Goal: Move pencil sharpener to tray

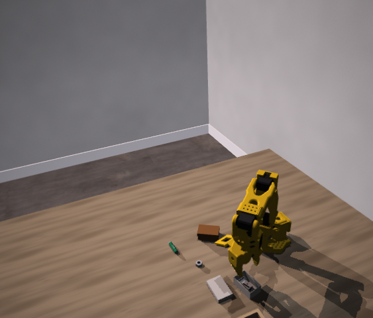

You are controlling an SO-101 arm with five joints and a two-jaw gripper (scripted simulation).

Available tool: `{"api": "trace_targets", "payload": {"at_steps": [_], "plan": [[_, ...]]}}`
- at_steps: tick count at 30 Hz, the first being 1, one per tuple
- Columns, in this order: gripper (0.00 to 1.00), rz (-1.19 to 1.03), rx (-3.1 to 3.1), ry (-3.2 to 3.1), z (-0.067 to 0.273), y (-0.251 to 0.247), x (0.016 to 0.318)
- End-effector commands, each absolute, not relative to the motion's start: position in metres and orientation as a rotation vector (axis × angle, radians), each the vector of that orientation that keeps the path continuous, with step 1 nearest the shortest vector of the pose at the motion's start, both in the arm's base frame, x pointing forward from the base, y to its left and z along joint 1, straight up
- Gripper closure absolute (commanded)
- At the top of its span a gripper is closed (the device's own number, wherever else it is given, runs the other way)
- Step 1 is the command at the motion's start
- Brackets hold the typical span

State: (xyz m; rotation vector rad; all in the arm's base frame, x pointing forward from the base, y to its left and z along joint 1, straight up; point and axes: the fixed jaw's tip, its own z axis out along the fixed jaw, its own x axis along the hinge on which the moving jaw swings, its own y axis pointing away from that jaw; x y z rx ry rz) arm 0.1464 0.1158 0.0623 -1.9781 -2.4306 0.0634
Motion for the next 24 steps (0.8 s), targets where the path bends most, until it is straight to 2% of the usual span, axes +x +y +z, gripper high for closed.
{"api": "trace_targets", "payload": {"at_steps": [1, 24], "plan": [[0.70, 0.000, -1.981, -2.439, 0.065, 0.120, 0.148], [0.70, 0.000, -1.981, -2.439, 0.035, 0.120, 0.148]]}}
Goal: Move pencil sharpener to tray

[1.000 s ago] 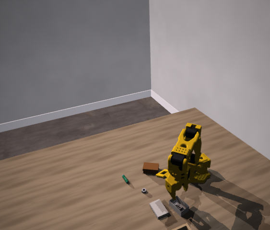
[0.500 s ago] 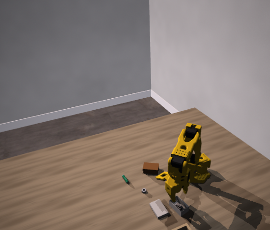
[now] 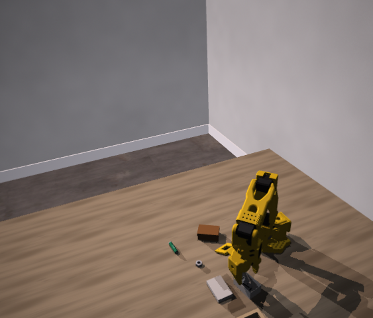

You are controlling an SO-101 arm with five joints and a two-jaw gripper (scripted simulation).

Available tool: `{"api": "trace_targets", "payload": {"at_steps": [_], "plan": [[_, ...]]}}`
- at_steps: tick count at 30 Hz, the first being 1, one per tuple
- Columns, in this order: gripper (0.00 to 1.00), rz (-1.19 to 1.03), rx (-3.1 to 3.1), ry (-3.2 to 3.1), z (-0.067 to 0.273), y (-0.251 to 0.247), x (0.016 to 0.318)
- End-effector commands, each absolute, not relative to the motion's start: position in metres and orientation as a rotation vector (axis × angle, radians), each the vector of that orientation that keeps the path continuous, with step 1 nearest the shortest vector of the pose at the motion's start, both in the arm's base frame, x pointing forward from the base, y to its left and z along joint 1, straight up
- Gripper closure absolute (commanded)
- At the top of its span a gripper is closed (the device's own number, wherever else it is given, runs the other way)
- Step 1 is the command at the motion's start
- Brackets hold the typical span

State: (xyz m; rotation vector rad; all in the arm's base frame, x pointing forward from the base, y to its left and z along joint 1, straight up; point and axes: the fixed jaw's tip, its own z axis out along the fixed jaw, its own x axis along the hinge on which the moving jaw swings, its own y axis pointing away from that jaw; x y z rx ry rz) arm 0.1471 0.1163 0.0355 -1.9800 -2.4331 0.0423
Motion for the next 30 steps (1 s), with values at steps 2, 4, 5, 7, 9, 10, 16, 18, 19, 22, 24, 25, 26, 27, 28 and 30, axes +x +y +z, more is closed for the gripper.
{"api": "trace_targets", "payload": {"at_steps": [2, 4, 5, 7, 9, 10, 16, 18, 19, 22, 24, 25, 26, 27, 28, 30], "plan": [[0.70, 0.000, -1.981, -2.439, 0.033, 0.120, 0.148], [0.70, 0.000, -1.981, -2.439, 0.030, 0.120, 0.148], [0.70, 0.000, -1.981, -2.439, 0.029, 0.120, 0.148], [0.70, 0.000, -1.981, -2.439, 0.027, 0.119, 0.148], [0.70, 0.000, -1.981, -2.439, 0.027, 0.119, 0.148], [0.70, 0.000, -1.981, -2.439, 0.026, 0.119, 0.148], [0.70, 0.000, -1.981, -2.439, 0.023, 0.119, 0.147], [0.70, 0.000, -1.981, -2.439, 0.023, 0.119, 0.147], [0.70, 0.000, -1.981, -2.439, 0.022, 0.119, 0.147], [0.70, 0.000, -1.981, -2.439, 0.022, 0.119, 0.147], [0.70, 0.000, -1.981, -2.439, 0.022, 0.119, 0.147], [0.70, 0.000, -1.981, -2.439, 0.022, 0.119, 0.147], [0.70, 0.000, -1.981, -2.439, 0.022, 0.119, 0.147], [0.70, 0.000, -1.981, -2.439, 0.022, 0.119, 0.147], [0.70, 0.000, -1.981, -2.439, 0.022, 0.119, 0.147], [0.70, 0.000, -1.981, -2.439, 0.022, 0.119, 0.147]]}}
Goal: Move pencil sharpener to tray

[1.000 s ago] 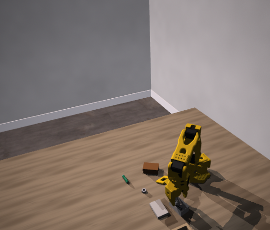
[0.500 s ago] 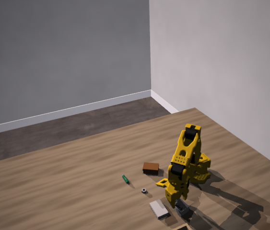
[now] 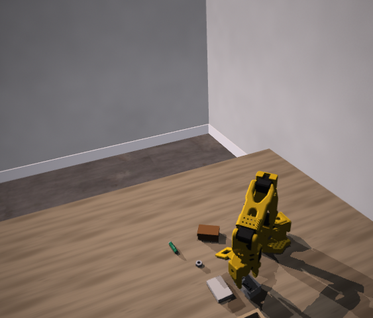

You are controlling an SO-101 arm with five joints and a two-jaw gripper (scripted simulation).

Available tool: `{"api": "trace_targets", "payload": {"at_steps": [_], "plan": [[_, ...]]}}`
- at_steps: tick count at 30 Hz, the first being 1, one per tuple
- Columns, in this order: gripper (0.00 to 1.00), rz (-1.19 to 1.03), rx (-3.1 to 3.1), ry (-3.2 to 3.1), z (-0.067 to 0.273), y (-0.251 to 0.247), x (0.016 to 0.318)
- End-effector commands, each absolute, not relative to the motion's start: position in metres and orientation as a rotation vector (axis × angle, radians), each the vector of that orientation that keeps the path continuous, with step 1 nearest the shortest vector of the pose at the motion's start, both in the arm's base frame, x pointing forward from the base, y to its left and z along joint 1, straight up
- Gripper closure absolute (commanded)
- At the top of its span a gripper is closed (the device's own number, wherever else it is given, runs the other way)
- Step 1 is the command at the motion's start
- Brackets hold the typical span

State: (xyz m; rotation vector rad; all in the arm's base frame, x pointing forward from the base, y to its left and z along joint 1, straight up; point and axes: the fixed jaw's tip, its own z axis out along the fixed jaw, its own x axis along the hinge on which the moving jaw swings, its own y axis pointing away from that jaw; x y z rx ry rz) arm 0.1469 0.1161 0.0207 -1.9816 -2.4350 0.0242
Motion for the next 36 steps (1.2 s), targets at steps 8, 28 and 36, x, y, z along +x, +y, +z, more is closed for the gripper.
{"api": "trace_targets", "payload": {"at_steps": [8, 28, 36], "plan": [[0.70, 0.000, -1.981, -2.439, 0.0222, 0.1189, 0.1471], [0.70, 0.000, -1.981, -2.439, 0.0171, 0.1183, 0.1462], [0.70, 0.000, -1.981, -2.439, 0.0171, 0.1183, 0.1462]]}}
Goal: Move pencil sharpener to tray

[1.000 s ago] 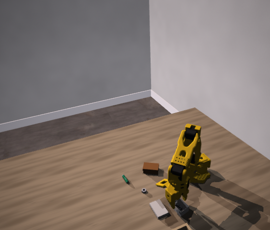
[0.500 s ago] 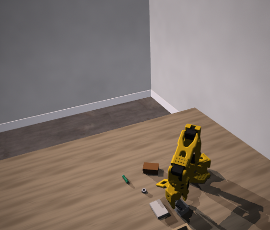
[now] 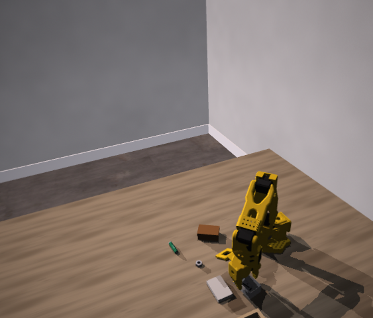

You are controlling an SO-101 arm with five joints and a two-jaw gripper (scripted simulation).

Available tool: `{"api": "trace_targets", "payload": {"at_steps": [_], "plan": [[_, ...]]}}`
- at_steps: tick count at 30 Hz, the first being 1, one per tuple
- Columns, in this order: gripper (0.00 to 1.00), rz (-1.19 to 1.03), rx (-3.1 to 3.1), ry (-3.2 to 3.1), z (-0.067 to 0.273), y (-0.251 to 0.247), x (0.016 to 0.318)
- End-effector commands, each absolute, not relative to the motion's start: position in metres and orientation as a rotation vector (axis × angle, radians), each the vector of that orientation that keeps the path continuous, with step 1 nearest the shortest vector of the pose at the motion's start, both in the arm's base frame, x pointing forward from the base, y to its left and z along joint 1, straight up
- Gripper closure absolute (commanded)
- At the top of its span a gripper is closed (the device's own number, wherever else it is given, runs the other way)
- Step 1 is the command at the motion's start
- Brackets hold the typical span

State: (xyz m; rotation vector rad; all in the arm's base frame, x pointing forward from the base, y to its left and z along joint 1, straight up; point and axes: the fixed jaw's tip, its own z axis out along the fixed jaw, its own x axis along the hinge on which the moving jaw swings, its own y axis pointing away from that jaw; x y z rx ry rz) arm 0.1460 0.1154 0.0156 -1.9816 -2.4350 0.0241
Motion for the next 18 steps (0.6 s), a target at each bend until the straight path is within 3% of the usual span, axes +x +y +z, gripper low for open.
{"api": "trace_targets", "payload": {"at_steps": [1, 18], "plan": [[0.70, 0.000, -1.981, -2.439, 0.0171, 0.1183, 0.1462], [0.71, 0.000, -1.981, -2.439, 0.0171, 0.1183, 0.1462]]}}
